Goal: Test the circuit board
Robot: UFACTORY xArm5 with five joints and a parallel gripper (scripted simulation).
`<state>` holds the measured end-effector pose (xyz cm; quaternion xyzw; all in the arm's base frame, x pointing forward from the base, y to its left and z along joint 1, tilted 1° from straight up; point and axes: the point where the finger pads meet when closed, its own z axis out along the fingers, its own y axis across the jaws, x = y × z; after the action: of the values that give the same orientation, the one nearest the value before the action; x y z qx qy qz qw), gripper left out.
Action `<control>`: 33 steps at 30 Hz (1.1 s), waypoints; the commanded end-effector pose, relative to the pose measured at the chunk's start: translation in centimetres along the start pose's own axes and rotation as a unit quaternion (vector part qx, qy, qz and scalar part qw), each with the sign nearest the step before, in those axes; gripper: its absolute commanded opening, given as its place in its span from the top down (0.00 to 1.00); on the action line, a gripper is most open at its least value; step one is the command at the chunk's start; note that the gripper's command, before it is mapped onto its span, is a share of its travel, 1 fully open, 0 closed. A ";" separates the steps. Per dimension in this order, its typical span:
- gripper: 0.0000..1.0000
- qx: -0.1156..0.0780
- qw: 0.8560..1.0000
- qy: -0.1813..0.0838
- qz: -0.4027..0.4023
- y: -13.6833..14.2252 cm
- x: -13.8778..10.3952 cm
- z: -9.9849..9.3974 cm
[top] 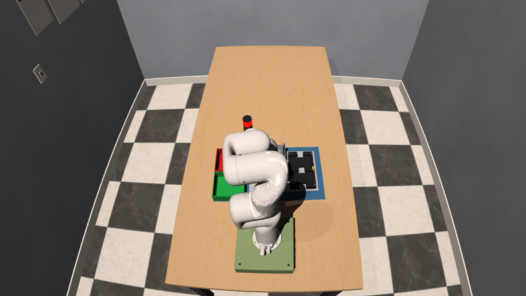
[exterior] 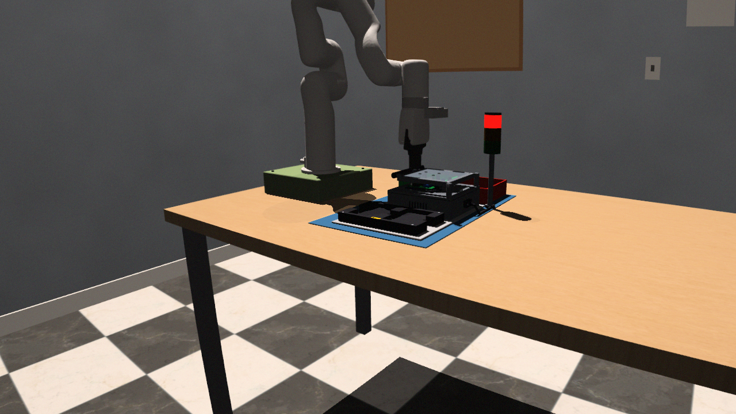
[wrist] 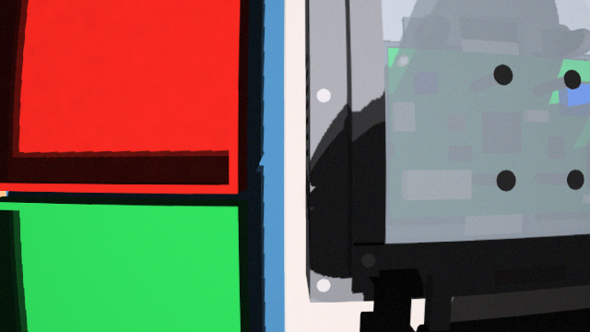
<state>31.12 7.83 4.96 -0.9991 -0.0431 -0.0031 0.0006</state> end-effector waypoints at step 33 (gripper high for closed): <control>1.00 0.000 1.000 0.002 0.000 0.0 0.1 0.3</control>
<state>31.16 7.85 4.71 -0.9991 -0.0431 -0.0036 0.0007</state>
